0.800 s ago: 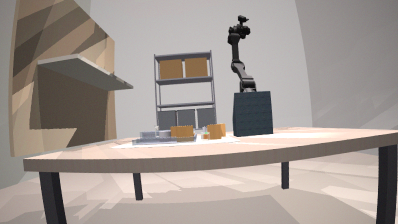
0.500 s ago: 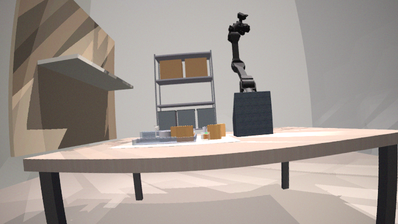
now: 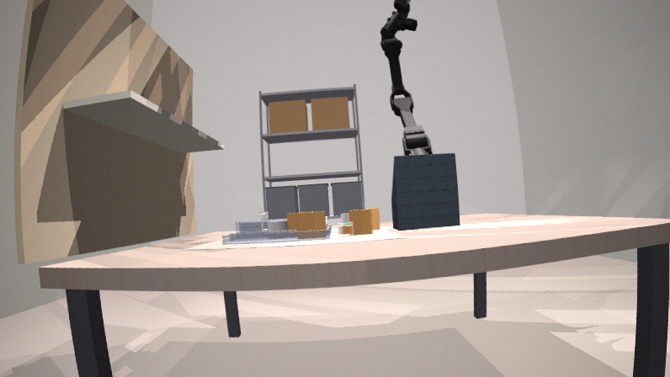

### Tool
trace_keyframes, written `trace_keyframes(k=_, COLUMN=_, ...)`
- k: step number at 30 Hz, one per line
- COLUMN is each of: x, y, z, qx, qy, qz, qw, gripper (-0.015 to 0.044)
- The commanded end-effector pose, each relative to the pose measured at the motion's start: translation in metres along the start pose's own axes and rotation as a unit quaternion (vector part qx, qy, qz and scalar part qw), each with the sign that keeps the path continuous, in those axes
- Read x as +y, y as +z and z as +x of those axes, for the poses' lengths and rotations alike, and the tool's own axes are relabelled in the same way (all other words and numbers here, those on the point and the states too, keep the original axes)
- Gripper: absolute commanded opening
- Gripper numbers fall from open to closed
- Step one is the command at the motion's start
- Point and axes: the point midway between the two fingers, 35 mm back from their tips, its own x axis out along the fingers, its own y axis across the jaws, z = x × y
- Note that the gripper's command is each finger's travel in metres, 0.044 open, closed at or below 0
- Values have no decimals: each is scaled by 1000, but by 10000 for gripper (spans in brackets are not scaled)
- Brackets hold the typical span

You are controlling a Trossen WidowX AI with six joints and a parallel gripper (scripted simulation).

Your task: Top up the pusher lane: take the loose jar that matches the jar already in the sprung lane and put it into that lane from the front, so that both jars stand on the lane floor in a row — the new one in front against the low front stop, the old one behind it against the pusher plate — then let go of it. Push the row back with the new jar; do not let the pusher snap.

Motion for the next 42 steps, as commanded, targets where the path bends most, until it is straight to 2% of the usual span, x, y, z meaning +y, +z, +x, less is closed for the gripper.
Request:
trace_keyframes(k=1, x=17, y=-6, z=-9, qx=8, qy=28, qz=13, qw=1000, gripper=440)
trace_keyframes(k=9, x=93, y=-36, z=-25, qx=72, qy=108, qz=100, qw=986, gripper=440)
trace_keyframes(k=18, x=212, y=-80, z=-82, qx=203, qy=219, qz=235, qw=925, gripper=440)
trace_keyframes(k=29, x=350, y=-108, z=-201, qx=391, qy=330, qz=360, qw=780, gripper=440)
trace_keyframes(k=42, x=441, y=-101, z=-371, qx=589, qy=383, qz=440, qw=559, gripper=440)
